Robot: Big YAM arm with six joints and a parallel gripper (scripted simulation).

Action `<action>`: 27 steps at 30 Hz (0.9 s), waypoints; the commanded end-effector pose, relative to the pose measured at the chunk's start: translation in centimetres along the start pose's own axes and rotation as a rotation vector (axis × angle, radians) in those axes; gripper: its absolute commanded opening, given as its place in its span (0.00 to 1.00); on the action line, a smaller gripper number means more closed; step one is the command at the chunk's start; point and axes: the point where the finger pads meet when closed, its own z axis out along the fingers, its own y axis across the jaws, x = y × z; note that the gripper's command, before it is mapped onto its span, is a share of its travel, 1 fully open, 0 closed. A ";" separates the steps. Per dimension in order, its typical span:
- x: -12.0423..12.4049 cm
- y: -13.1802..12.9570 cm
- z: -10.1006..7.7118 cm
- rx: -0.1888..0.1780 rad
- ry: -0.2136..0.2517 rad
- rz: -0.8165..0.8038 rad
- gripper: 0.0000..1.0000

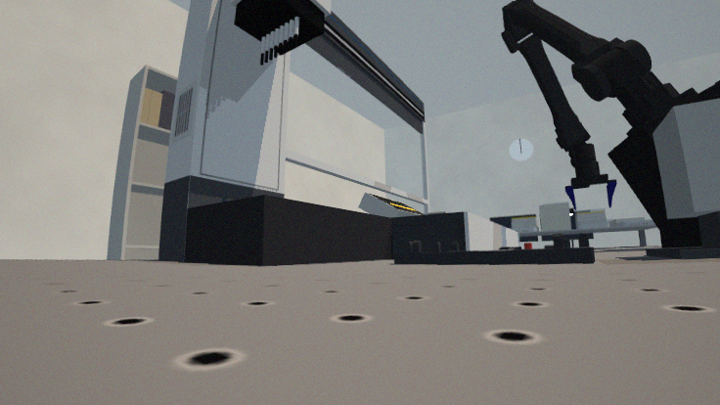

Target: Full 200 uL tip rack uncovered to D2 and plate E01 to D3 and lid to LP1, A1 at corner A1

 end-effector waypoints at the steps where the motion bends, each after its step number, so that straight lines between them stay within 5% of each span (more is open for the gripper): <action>1: -2.8 0.4 -3.1 -0.008 -0.067 -0.022 1.00; 3: -2.8 0.4 -3.1 -0.008 -0.067 -0.022 1.00; 4: -2.0 0.4 -1.4 -0.004 -0.026 -0.023 1.00; 7: -2.8 0.4 -3.8 -0.008 -0.067 -0.022 1.00; 21: -2.4 0.8 -5.0 -0.004 -0.050 -0.032 1.00; 27: -2.7 0.4 -7.0 -0.005 -0.070 -0.023 1.00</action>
